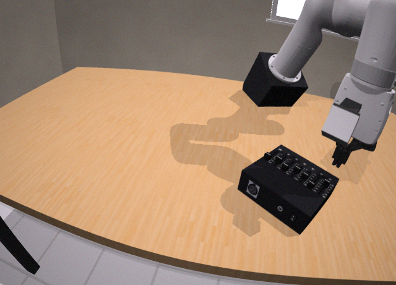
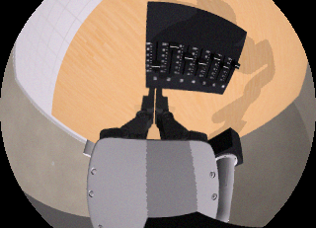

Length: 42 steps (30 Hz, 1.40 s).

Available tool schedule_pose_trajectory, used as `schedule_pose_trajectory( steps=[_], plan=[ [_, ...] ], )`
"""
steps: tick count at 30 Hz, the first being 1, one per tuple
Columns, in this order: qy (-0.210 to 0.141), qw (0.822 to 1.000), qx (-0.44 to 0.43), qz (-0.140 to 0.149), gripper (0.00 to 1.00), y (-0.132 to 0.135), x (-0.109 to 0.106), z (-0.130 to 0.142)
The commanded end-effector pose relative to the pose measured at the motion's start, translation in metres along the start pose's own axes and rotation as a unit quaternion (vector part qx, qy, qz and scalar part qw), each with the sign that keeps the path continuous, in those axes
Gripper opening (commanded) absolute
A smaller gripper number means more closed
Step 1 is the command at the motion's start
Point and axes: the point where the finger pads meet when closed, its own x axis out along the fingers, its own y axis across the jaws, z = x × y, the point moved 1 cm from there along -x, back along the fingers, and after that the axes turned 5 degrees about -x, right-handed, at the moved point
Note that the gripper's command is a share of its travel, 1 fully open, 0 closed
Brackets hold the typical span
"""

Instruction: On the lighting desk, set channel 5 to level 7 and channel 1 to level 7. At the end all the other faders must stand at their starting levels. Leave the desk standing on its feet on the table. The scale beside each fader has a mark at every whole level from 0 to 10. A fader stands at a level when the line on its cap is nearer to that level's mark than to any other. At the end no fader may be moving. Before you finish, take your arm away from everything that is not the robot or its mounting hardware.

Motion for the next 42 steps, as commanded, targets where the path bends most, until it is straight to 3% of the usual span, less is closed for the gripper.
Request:
schedule_pose_trajectory(
  steps=[1,42],
  plan=[
    [0.001,1.000,0.000,-0.001,0.00,-0.001,0.000,-0.001],
    [0.001,1.000,0.000,-0.001,0.00,-0.001,0.020,-0.001]
  ],
)
